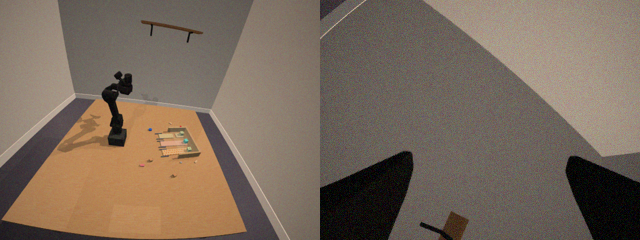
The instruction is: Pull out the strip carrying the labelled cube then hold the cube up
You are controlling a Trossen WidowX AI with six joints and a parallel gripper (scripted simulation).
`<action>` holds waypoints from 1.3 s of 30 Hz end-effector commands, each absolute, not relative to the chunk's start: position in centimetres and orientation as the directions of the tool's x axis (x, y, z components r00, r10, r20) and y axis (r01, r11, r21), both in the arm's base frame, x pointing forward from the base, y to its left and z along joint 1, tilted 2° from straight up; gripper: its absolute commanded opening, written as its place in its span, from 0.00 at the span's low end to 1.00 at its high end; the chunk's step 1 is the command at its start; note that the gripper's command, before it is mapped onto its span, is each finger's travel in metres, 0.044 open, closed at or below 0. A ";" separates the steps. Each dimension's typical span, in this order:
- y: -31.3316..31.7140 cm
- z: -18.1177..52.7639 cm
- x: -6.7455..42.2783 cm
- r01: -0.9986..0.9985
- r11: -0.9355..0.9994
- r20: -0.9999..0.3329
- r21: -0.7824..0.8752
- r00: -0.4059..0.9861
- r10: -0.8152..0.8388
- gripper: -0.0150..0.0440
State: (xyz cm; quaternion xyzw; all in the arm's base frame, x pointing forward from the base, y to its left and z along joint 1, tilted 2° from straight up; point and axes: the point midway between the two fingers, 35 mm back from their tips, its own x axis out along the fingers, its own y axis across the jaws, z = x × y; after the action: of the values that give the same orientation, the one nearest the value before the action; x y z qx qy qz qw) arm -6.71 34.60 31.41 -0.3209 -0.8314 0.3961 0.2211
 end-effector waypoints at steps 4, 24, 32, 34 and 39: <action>35.7 28.4 5.3 0.072 0.043 0.020 -0.996 -0.294 0.956 0.93; 19.7 20.0 28.9 -0.712 0.512 -0.328 -0.480 0.687 0.648 0.93; 8.5 16.5 32.1 -0.377 0.911 -0.473 -0.165 0.841 0.262 0.93; 5.5 15.6 32.1 -0.235 0.967 -0.508 -0.098 0.847 0.155 0.93; 1.9 14.6 31.8 -0.048 0.999 -0.548 -0.026 0.836 0.026 0.93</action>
State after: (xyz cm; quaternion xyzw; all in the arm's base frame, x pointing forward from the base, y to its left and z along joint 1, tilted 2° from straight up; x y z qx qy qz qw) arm 32.33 4.73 15.74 -0.0701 0.2594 0.0868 0.9593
